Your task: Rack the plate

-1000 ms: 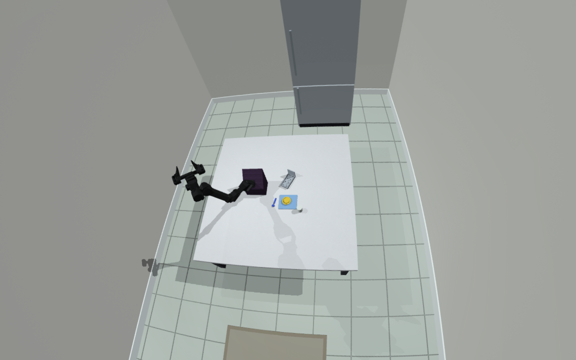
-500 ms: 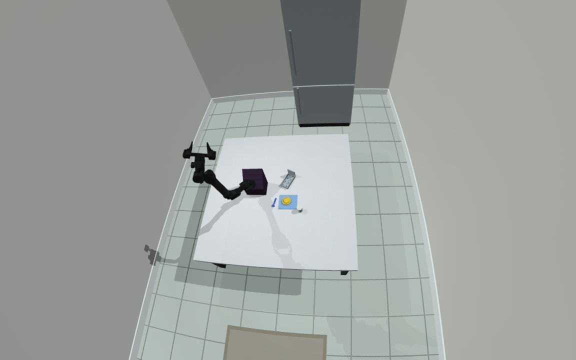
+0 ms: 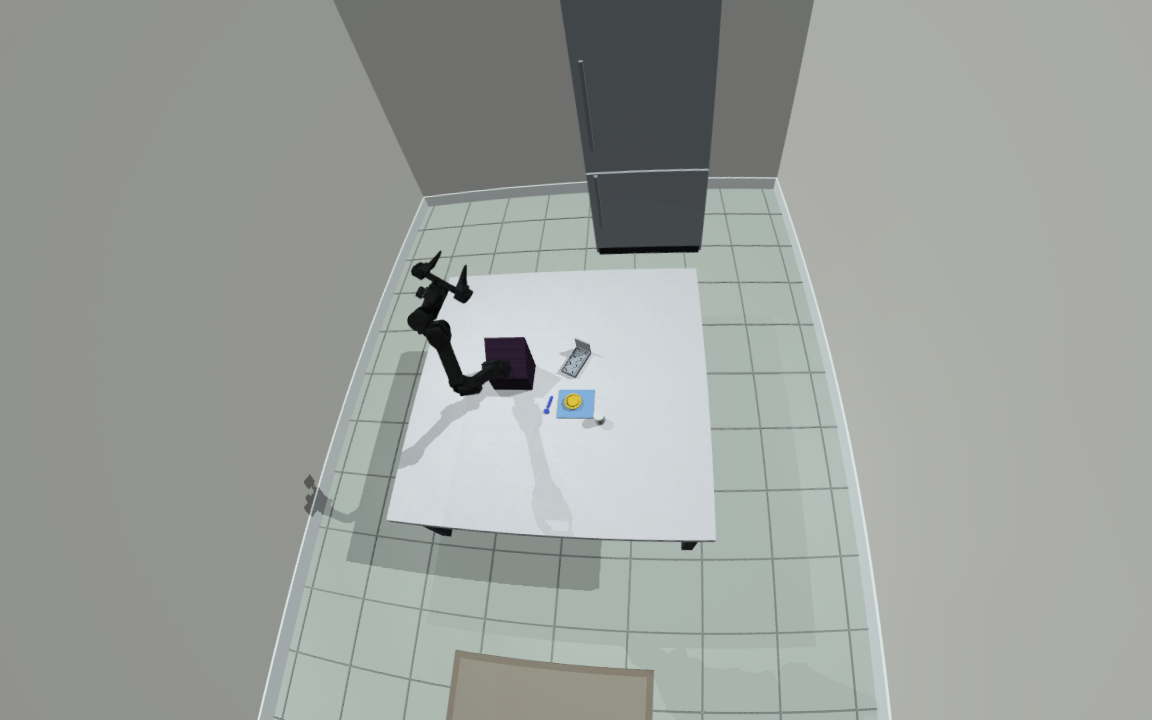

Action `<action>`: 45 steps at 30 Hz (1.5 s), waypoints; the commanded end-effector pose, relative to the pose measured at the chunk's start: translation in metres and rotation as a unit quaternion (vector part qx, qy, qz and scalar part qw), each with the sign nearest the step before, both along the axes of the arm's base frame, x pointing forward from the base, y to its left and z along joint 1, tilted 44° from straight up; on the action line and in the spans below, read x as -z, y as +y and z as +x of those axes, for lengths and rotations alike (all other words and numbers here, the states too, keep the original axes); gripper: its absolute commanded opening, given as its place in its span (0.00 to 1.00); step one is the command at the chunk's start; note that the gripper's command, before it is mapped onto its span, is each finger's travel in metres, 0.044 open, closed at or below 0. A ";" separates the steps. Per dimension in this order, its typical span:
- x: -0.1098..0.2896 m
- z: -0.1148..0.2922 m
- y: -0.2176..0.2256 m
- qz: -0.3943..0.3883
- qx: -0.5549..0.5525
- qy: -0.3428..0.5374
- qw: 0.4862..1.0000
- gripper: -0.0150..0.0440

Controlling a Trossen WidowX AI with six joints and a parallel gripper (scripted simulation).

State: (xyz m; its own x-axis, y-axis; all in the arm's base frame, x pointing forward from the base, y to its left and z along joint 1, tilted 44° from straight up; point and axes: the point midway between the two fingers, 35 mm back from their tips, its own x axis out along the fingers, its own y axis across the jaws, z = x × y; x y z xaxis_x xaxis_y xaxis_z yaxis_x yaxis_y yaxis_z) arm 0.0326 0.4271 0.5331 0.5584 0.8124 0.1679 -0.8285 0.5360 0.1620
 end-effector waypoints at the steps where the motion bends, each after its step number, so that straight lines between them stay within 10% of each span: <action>1: 0.031 0.043 0.007 -0.053 0.051 -0.010 0.997 0.93; 21: 0.177 0.235 -0.044 -0.287 0.263 0.015 0.921 0.93; 45: 0.354 0.355 -0.261 -0.493 0.447 0.206 0.717 0.93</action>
